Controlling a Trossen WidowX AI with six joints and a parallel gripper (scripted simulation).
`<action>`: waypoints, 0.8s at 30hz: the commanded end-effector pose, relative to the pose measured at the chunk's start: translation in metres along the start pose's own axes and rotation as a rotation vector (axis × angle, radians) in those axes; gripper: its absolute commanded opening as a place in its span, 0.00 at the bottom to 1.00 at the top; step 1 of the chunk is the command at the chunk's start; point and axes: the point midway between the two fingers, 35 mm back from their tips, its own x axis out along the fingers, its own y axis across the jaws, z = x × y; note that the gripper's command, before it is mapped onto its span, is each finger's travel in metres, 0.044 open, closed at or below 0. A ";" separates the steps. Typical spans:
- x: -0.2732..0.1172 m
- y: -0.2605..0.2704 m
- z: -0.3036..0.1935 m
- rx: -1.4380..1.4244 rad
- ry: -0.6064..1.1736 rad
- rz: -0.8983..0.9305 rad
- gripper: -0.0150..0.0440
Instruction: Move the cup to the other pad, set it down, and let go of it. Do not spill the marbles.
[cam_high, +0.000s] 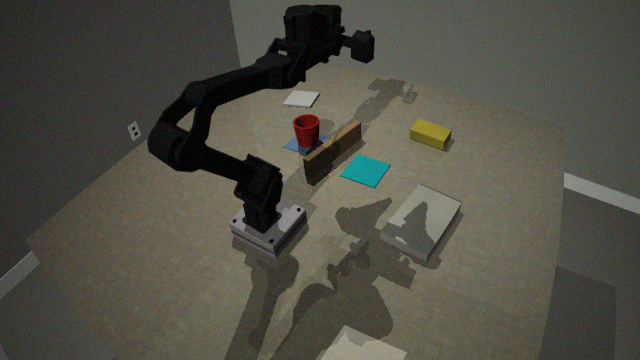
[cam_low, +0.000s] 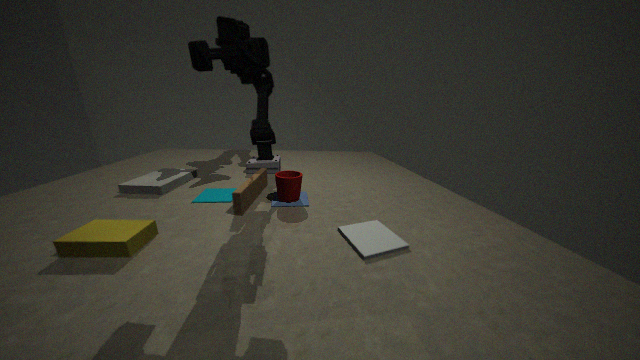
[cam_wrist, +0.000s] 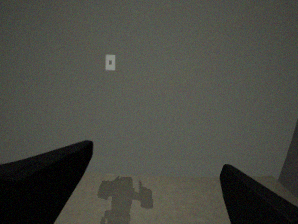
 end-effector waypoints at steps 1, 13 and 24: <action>0.002 0.001 -0.002 0.011 0.014 0.002 0.89; 0.021 0.075 -0.171 0.606 0.983 -0.233 0.50; -0.037 0.106 -0.241 0.672 1.425 -0.818 0.50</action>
